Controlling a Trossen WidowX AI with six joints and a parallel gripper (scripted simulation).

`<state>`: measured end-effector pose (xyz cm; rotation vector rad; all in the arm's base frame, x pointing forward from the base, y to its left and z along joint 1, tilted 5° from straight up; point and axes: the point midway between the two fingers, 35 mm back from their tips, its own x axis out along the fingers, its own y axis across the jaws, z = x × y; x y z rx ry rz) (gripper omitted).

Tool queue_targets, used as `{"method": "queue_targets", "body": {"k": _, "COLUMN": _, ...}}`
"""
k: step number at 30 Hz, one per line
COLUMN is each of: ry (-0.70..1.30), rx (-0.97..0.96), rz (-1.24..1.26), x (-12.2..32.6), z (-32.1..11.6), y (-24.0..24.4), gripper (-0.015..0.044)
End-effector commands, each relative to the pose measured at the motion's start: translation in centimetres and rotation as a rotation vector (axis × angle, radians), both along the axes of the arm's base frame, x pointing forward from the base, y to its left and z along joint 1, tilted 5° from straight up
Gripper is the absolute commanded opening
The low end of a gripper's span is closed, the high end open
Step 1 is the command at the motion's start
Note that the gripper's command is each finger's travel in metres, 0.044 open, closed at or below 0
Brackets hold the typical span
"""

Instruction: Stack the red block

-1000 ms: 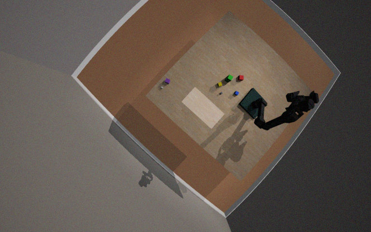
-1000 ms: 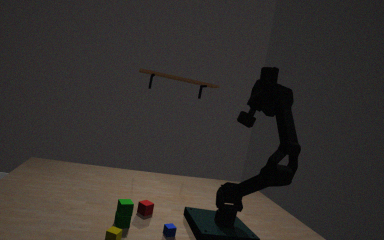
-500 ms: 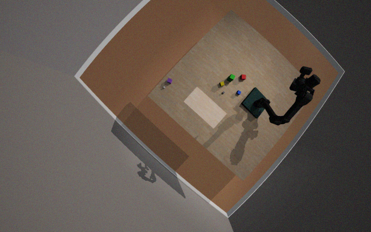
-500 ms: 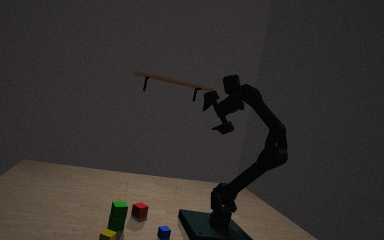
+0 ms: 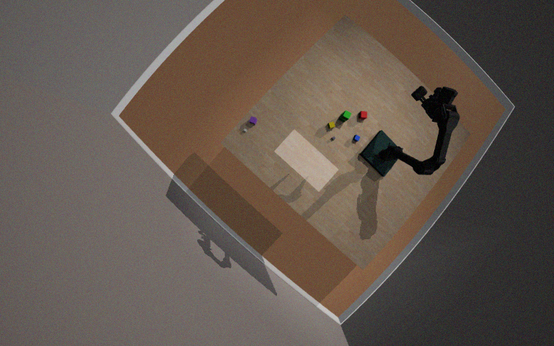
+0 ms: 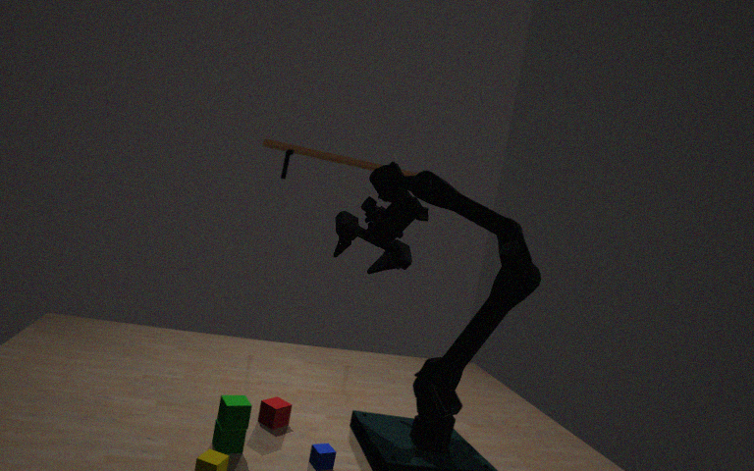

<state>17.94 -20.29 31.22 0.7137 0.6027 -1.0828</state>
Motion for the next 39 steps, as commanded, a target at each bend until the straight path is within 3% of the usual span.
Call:
{"method": "queue_targets", "body": {"k": 1, "ry": 0.188, "rx": 0.009, "rz": 0.266, "x": 2.9, "z": -3.0, "y": 1.0, "gripper": 0.044}}
{"method": "queue_targets", "body": {"k": 15, "ry": 0.674, "rx": -0.023, "rz": 1.179, "x": 9.9, "z": -12.5, "y": 7.0, "gripper": 0.044}}
{"method": "queue_targets", "body": {"k": 27, "ry": 0.952, "rx": -0.035, "rz": 1.943, "x": 11.6, "z": -19.8, "y": 13.1, "gripper": 0.044}}
{"method": "queue_targets", "body": {"k": 39, "ry": 0.963, "rx": -0.035, "rz": 1.985, "x": 11.7, "z": -20.0, "y": 12.7, "gripper": 0.044}}
